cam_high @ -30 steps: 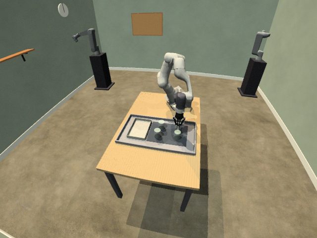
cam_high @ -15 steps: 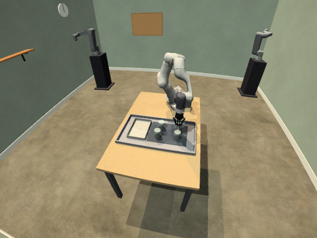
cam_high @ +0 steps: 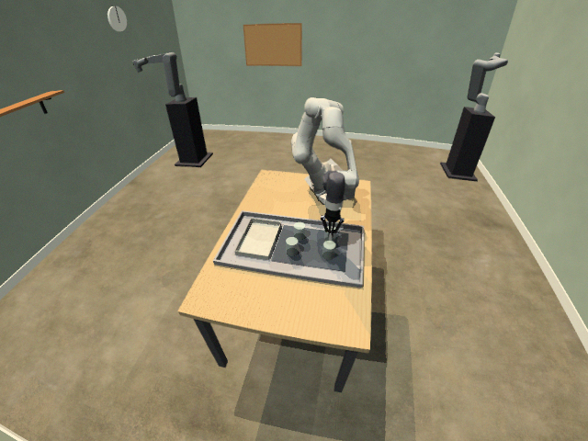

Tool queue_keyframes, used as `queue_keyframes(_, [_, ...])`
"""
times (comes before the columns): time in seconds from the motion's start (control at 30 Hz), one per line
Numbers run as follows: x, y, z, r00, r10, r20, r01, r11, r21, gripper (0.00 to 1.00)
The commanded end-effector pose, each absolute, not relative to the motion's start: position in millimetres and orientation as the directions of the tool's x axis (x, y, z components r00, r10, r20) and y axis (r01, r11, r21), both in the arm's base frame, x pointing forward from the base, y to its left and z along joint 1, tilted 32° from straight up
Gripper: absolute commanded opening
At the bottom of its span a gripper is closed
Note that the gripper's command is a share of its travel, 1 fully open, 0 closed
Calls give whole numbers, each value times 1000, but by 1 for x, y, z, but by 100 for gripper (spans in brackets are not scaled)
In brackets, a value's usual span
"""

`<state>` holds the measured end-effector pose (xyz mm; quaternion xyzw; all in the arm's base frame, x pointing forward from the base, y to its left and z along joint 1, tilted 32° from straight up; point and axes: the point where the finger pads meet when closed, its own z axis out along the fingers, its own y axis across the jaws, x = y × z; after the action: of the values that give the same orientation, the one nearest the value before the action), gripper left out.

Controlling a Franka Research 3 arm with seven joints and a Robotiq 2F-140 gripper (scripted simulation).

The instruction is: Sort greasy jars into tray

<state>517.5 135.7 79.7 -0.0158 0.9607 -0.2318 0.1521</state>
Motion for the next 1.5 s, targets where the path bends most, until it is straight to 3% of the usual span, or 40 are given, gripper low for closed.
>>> queue_keyframes(0.0, [518,136,80,-954,-106,-280,33,891,-452,0])
queue_keyframes(1.47, [521,139,85,-954,-106,-280,33,891,-452,0])
